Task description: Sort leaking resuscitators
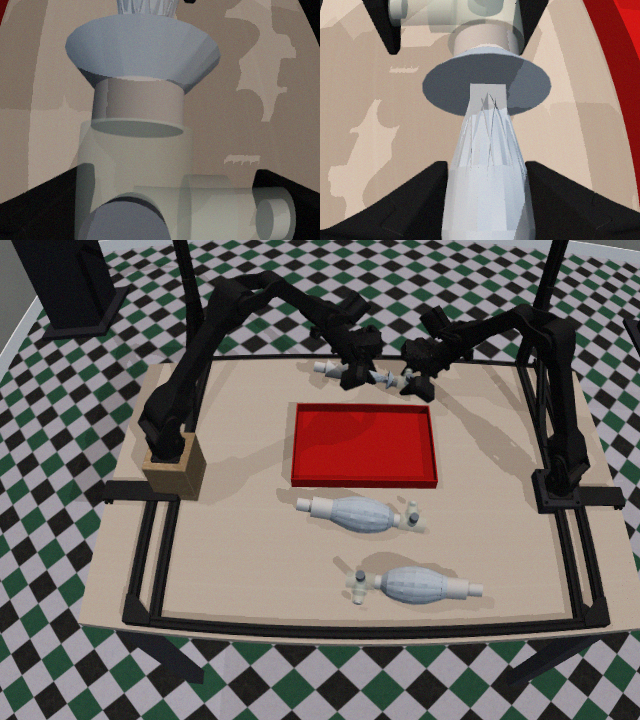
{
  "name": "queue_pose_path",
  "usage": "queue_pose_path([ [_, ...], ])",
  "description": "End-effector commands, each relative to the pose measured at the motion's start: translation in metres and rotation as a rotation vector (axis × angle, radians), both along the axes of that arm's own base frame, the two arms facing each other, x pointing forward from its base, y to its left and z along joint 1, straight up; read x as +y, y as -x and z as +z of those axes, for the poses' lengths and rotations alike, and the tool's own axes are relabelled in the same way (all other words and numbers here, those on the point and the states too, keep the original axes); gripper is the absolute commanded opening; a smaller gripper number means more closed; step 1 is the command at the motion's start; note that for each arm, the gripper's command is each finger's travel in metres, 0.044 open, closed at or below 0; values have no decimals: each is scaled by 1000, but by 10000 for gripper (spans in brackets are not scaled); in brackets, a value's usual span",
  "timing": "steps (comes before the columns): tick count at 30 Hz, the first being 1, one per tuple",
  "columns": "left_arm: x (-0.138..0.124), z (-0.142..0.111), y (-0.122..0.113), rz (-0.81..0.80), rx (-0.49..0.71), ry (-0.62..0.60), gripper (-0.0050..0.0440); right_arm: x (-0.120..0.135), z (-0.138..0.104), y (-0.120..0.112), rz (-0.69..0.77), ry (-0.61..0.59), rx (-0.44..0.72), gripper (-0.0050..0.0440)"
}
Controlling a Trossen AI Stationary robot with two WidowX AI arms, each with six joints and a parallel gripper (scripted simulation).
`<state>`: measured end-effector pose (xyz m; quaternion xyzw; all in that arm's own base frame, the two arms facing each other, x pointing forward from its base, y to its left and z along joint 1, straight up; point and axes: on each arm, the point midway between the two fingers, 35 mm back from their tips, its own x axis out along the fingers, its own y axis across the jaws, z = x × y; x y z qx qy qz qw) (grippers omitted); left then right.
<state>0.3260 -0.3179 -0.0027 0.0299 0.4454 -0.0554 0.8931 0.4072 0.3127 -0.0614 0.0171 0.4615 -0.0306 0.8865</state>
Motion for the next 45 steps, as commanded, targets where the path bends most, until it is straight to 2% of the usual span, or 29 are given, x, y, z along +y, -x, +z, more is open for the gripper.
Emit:
queue_pose_path([
  [1,0,1,0,0,-2,-1,0,0,1,0,-2,-4,-2,0],
  [19,0,0,-1,1,-2,1,0,0,1,0,-1,-2,1,0],
  [20,0,1,-1,1,-4,1,440,-1,0,0,-2,1,2,0],
  [45,1,1,-1,5,-4,0,440,0,0,1,2,-4,5,0],
])
